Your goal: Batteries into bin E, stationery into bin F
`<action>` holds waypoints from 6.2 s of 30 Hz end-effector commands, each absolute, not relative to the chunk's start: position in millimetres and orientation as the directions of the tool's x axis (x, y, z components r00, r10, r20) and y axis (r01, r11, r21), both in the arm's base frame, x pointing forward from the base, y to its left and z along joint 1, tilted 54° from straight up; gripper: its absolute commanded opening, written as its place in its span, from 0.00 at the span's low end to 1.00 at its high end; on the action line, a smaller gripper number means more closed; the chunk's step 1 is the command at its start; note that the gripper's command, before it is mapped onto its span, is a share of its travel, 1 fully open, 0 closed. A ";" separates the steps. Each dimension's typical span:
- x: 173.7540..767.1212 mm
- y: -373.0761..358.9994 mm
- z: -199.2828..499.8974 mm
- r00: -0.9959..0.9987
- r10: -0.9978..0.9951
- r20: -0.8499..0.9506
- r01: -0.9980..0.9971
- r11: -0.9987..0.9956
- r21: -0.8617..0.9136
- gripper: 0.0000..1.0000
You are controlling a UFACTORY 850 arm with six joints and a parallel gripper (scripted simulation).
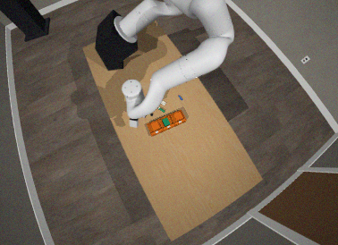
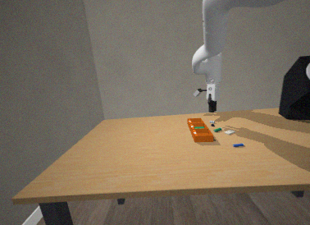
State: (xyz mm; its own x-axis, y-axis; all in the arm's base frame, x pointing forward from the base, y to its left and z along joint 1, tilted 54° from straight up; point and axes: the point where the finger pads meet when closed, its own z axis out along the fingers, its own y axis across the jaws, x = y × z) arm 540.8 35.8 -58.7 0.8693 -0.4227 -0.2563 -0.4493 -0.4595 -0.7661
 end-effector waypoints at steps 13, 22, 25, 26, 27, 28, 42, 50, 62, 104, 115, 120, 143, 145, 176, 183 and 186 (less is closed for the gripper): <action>541.7 36.0 -57.0 0.869 -0.424 -0.256 -0.450 -0.459 -0.766 0.29; 542.7 39.2 -59.1 0.869 -0.424 -0.256 -0.450 -0.459 -0.766 0.29; 543.5 42.4 -61.5 0.869 -0.424 -0.256 -0.450 -0.459 -0.766 0.29; 544.3 45.6 -63.8 0.869 -0.424 -0.256 -0.450 -0.459 -0.766 0.29; 545.1 48.7 -66.2 0.869 -0.424 -0.256 -0.450 -0.459 -0.766 0.29; 546.0 51.8 -68.5 0.869 -0.424 -0.256 -0.450 -0.459 -0.766 0.29; 554.6 83.2 -92.2 0.869 -0.424 -0.256 -0.450 -0.459 -0.766 0.29; 556.6 91.7 -98.6 0.869 -0.424 -0.256 -0.450 -0.459 -0.766 0.29; 556.6 91.7 -98.6 0.869 -0.424 -0.256 -0.450 -0.459 -0.766 0.29; 550.4 68.3 -80.9 0.869 -0.424 -0.256 -0.450 -0.459 -0.766 0.00; 544.2 44.8 -63.2 0.869 -0.424 -0.256 -0.450 -0.459 -0.766 0.00; 544.2 44.8 -63.2 0.869 -0.424 -0.256 -0.450 -0.459 -0.766 0.00; 567.8 68.4 -36.5 0.869 -0.424 -0.256 -0.450 -0.459 -0.766 0.00; 574.1 73.4 -27.7 0.869 -0.424 -0.256 -0.450 -0.459 -0.766 0.00; 627.3 115.9 47.4 0.207 -0.625 -0.753 -0.954 0.041 -0.296 0.00; 627.3 115.9 47.4 0.141 -0.620 -0.772 -0.968 0.077 -0.239 0.00; 627.3 115.9 47.3 0.141 -0.620 -0.772 -0.968 0.077 -0.239 0.00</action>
State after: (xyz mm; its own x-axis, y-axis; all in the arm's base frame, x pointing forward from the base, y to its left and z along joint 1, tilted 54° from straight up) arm 626.8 116.5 46.9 0.1424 -0.6202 -0.7715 -0.9679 0.0759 -0.2396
